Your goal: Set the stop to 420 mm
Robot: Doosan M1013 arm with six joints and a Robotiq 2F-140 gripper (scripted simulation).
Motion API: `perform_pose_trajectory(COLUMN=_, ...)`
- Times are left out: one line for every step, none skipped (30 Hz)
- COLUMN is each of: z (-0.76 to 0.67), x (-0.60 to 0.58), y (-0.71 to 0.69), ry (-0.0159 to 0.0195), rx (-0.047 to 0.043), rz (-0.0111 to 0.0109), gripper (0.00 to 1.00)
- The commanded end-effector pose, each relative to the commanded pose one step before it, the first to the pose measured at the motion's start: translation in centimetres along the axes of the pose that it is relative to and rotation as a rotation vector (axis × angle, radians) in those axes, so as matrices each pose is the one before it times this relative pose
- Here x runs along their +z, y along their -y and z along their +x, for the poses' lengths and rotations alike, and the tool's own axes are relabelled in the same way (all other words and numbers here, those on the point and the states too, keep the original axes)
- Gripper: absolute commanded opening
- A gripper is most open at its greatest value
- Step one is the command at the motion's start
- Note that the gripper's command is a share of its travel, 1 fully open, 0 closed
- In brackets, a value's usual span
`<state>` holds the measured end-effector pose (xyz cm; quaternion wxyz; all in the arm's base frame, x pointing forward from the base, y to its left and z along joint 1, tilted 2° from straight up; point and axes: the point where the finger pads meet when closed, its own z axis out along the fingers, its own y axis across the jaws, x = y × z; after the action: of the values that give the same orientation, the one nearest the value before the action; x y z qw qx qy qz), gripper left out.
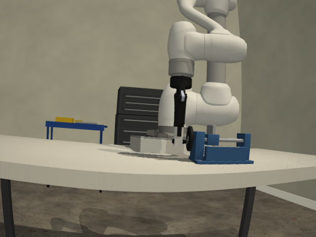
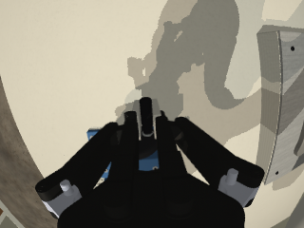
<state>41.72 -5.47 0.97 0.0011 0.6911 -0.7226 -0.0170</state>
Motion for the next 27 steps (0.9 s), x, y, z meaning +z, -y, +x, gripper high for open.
perform_pose_trajectory(z=0.055, x=0.456, y=0.224, ry=0.00173, rx=0.00197, rz=-0.00015, gripper=0.04)
perform_pose_trajectory(z=0.0, x=0.069, y=0.056, ry=0.0, rx=0.0, rz=0.0, gripper=0.04)
perform_pose_trajectory(z=0.0, x=0.069, y=0.055, ry=0.0, rx=0.0, rz=0.0, gripper=0.04)
perform_pose_trajectory(z=0.0, x=0.069, y=0.055, ry=0.0, rx=0.0, rz=0.0, gripper=0.04)
perform_pose_trajectory(z=0.0, x=0.068, y=0.054, ry=0.0, rx=0.0, rz=0.0, gripper=0.04)
perform_pose_trajectory(z=0.0, x=0.068, y=0.054, ry=0.0, rx=0.0, rz=0.0, gripper=0.04)
perform_pose_trajectory(z=0.0, x=0.061, y=0.061, ry=0.0, rx=0.0, rz=0.0, gripper=0.04)
perform_pose_trajectory(z=0.0, x=0.057, y=0.065, ry=0.0, rx=0.0, rz=0.0, gripper=0.04)
perform_pose_trajectory(z=0.0, x=0.057, y=0.065, ry=0.0, rx=0.0, rz=0.0, gripper=0.04)
perform_pose_trajectory(z=0.0, x=0.057, y=0.064, ry=0.0, rx=0.0, rz=0.0, gripper=0.04)
perform_pose_trajectory(z=0.0, x=0.056, y=0.064, ry=0.0, rx=0.0, rz=0.0, gripper=0.04)
perform_pose_trajectory(z=0.0, x=0.056, y=0.063, ry=0.0, rx=0.0, rz=0.0, gripper=0.04)
perform_pose_trajectory(z=0.0, x=0.048, y=0.073, ry=0.0, rx=0.0, rz=0.0, gripper=0.04)
perform_pose_trajectory(z=0.0, x=0.045, y=0.075, ry=0.0, rx=0.0, rz=0.0, gripper=0.04)
perform_pose_trajectory(z=0.0, x=0.0, y=0.0, ry=0.0, rx=0.0, rz=0.0, gripper=0.04)
perform_pose_trajectory(z=0.0, x=0.0, y=0.0, ry=0.0, rx=0.0, rz=0.0, gripper=0.04)
perform_pose_trajectory(z=0.0, x=0.045, y=0.075, ry=0.0, rx=0.0, rz=0.0, gripper=0.04)
perform_pose_trajectory(z=0.0, x=0.045, y=0.074, ry=0.0, rx=0.0, rz=0.0, gripper=0.04)
perform_pose_trajectory(z=0.0, x=0.045, y=0.073, ry=0.0, rx=0.0, rz=0.0, gripper=0.04)
perform_pose_trajectory(z=0.0, x=0.044, y=0.073, ry=0.0, rx=0.0, rz=0.0, gripper=0.04)
perform_pose_trajectory(z=0.0, x=0.033, y=0.086, ry=0.0, rx=0.0, rz=0.0, gripper=0.04)
perform_pose_trajectory(z=0.0, x=0.033, y=0.086, ry=0.0, rx=0.0, rz=0.0, gripper=0.04)
perform_pose_trajectory(z=0.0, x=0.033, y=0.085, ry=0.0, rx=0.0, rz=0.0, gripper=0.04)
perform_pose_trajectory(z=0.0, x=0.033, y=0.084, ry=0.0, rx=0.0, rz=0.0, gripper=0.04)
perform_pose_trajectory(z=0.0, x=0.033, y=0.084, ry=0.0, rx=0.0, rz=0.0, gripper=0.04)
perform_pose_trajectory(z=0.0, x=0.026, y=0.092, ry=0.0, rx=0.0, rz=0.0, gripper=0.04)
perform_pose_trajectory(z=0.0, x=0.02, y=0.099, ry=0.0, rx=0.0, rz=0.0, gripper=0.04)
